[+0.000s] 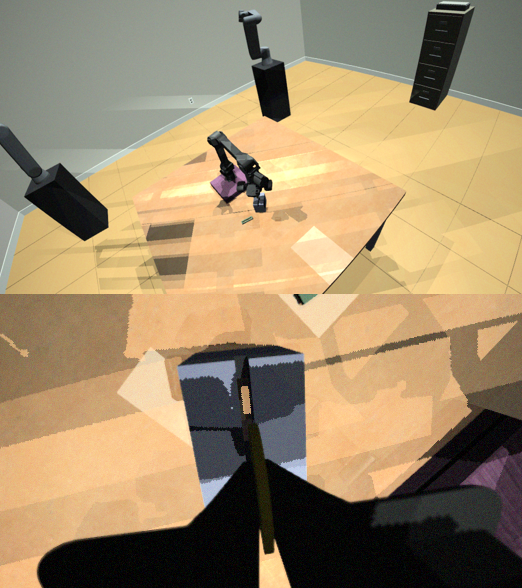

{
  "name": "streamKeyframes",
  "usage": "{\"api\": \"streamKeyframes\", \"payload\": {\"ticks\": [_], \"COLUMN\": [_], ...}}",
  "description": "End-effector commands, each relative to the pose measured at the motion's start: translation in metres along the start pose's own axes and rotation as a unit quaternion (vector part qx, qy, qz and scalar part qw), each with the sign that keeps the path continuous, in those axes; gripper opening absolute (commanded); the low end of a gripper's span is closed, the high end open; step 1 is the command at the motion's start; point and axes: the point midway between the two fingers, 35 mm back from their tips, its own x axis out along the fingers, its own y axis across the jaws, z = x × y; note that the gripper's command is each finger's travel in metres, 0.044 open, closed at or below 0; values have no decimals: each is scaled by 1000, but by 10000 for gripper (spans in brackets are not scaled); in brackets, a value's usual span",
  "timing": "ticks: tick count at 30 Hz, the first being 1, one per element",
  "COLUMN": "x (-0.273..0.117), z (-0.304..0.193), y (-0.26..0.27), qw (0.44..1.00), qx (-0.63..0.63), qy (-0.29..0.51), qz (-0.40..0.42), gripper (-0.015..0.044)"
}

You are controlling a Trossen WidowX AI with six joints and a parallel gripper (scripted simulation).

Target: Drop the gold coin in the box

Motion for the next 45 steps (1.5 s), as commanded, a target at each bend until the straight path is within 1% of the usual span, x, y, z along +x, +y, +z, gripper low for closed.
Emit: {"api": "streamKeyframes", "payload": {"ticks": [1, 45], "x": [0, 19], "z": [1, 0], "y": [0, 0], "qw": [1000, 1000], "qx": [0, 2], "qy": [0, 0], "qz": [0, 0], "gripper": [0, 0]}}
